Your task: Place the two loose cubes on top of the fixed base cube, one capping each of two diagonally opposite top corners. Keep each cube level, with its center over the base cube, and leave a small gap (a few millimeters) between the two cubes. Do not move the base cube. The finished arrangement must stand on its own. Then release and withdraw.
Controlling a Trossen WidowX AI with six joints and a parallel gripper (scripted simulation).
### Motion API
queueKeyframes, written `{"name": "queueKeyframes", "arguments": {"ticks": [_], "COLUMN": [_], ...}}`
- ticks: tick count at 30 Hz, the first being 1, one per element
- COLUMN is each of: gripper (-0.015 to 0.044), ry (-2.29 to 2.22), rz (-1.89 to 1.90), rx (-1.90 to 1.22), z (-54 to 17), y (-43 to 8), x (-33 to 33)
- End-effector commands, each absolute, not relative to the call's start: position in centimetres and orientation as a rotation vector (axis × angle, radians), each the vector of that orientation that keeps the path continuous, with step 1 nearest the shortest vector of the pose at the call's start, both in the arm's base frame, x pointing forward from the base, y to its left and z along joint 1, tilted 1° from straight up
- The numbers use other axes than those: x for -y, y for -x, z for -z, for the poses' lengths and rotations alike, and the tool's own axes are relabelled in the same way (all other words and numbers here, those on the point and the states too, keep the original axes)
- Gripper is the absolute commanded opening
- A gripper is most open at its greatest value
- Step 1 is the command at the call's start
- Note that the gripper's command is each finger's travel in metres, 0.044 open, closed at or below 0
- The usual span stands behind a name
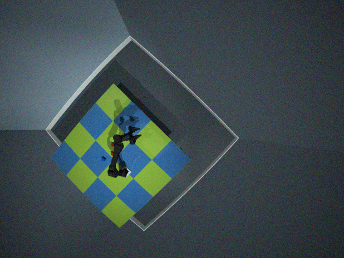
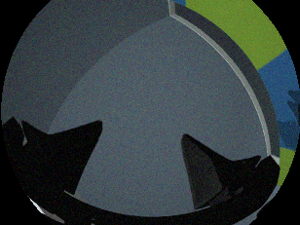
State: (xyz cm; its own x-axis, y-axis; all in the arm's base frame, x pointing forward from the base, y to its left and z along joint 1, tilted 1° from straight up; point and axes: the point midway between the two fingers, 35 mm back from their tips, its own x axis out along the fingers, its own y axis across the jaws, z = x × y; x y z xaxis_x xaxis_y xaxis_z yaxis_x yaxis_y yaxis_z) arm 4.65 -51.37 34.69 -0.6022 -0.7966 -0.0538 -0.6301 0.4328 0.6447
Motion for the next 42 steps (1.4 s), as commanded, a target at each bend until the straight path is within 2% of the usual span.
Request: {"name": "queueKeyframes", "arguments": {"ticks": [1, 5, 12, 20, 30, 42], "gripper": [0.0374, 0.0269, 0.0265, 0.0265, 0.0265, 0.0265], "ry": [-1.242, -1.306, -1.367, -1.295, -1.056, -0.684], "rz": [0.938, 1.183, 1.589, 1.733, 1.51, 0.839], "rx": [2.419, 2.159, 1.433, 0.556, -0.426, -1.285], "z": [-34.6, -33.2, -29.3, -24.5, -19.2, -15.8], "y": [-4.8, -7.5, -14.2, -21.3, -27.3, -29.3], "x": [51.4, 51.2, 49.5, 45.0, 35.9, 22.3]}}
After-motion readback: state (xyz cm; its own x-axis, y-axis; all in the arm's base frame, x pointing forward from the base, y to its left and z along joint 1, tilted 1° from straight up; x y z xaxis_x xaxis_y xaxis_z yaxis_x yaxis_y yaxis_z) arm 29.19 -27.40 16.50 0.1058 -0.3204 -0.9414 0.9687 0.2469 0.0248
